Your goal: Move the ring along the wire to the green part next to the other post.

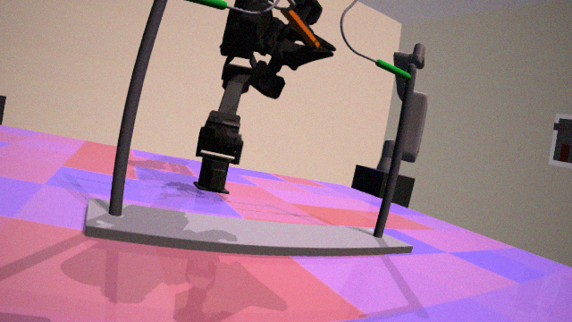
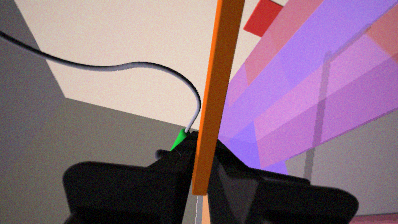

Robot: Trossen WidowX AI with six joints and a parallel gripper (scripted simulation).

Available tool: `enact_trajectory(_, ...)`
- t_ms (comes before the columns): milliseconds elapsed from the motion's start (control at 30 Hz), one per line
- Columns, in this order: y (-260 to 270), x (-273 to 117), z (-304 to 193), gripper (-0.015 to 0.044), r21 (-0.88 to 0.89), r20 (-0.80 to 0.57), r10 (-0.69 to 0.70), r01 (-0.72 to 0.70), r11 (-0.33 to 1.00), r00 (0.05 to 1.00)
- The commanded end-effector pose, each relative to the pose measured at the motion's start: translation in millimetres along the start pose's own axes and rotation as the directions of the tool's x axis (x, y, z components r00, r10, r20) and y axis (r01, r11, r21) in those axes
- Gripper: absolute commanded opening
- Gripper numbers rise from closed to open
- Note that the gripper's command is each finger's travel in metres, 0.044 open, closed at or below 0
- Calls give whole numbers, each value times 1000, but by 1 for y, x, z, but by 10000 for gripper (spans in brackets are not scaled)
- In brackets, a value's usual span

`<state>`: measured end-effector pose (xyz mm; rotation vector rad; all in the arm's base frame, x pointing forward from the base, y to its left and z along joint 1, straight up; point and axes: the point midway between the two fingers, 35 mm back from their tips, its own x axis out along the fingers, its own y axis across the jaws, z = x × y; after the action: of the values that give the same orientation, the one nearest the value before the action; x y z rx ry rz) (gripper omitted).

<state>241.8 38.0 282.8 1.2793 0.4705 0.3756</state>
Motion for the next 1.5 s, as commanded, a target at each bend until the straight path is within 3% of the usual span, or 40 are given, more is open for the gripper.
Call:
enact_trajectory(0, 13, -1, 0, -150, 69, -8, 38, -38, 997, 999)
enact_trajectory(833, 90, -18, 25, -150, 509, 52, 277, -264, 819, 959)
enact_trajectory(1467, 107, -26, 40, -150, 543, 56, 288, -271, 794, 956)
